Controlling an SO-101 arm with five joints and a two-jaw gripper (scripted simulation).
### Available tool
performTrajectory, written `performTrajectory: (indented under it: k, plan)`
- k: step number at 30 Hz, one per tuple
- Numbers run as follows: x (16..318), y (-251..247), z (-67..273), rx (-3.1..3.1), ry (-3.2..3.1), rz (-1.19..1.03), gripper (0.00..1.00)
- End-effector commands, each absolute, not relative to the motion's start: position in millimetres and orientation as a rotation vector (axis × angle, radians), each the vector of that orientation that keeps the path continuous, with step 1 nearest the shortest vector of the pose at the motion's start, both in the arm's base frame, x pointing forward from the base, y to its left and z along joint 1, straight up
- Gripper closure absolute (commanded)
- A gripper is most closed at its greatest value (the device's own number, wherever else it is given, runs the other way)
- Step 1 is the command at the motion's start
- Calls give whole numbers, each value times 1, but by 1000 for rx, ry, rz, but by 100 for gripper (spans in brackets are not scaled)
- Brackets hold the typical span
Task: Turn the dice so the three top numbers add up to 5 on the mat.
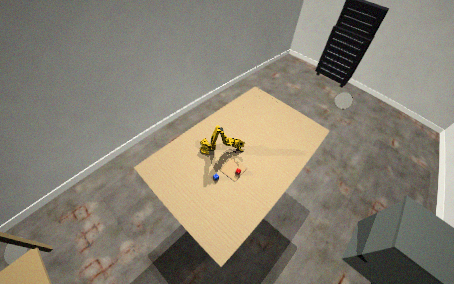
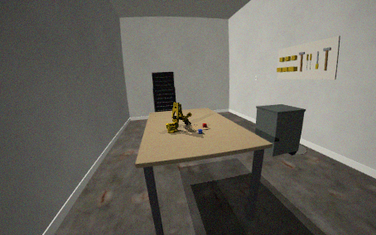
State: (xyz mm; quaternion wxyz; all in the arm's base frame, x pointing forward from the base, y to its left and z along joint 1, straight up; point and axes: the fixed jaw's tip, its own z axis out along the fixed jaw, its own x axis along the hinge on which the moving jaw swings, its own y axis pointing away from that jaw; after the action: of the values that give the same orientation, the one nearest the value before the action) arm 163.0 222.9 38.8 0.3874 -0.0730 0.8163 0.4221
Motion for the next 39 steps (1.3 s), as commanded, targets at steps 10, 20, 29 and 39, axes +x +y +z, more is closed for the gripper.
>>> performTrajectory:
  k: [10,20,29,39]
  plan:
    - [152,218,-3,-448,2355,779,65]
    - [143,207,21,-582,2392,693,65]
    - [135,197,38,-679,2442,612,65]
    - [127,187,54,-769,2486,540,65]
